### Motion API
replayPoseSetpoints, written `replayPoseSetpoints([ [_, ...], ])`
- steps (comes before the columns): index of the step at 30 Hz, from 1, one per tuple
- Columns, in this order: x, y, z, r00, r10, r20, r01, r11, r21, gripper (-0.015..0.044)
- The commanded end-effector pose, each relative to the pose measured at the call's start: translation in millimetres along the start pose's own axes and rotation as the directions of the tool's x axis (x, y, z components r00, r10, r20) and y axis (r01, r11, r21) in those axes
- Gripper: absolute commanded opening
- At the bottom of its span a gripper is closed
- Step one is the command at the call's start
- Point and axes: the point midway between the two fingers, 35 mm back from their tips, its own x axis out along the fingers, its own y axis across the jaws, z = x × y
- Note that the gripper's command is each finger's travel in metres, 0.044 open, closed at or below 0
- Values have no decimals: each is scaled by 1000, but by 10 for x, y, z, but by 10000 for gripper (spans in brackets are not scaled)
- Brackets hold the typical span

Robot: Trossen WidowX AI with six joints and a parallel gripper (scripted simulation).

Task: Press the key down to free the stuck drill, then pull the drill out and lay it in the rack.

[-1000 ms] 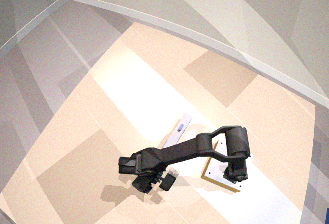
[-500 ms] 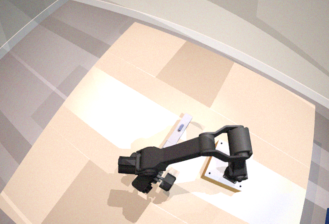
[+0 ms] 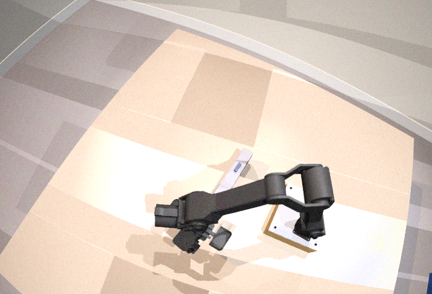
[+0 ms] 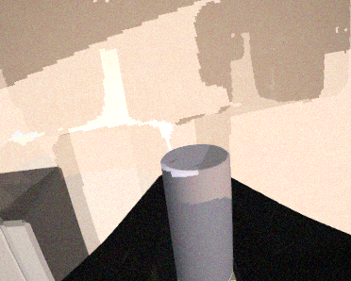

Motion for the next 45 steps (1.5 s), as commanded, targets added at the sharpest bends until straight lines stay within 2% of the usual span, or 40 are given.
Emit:
replayPoseSetpoints([
  [1, -29, -1, -3, 1000, -1, -2, 1, 1000, 4, 0],
  [31, -226, -3, -15, 1000, -1, -2, 1, 1000, 4, 0],
  [45, -232, 234, 41, 1000, 1, -1, -1, 1000, 4, 0],
])
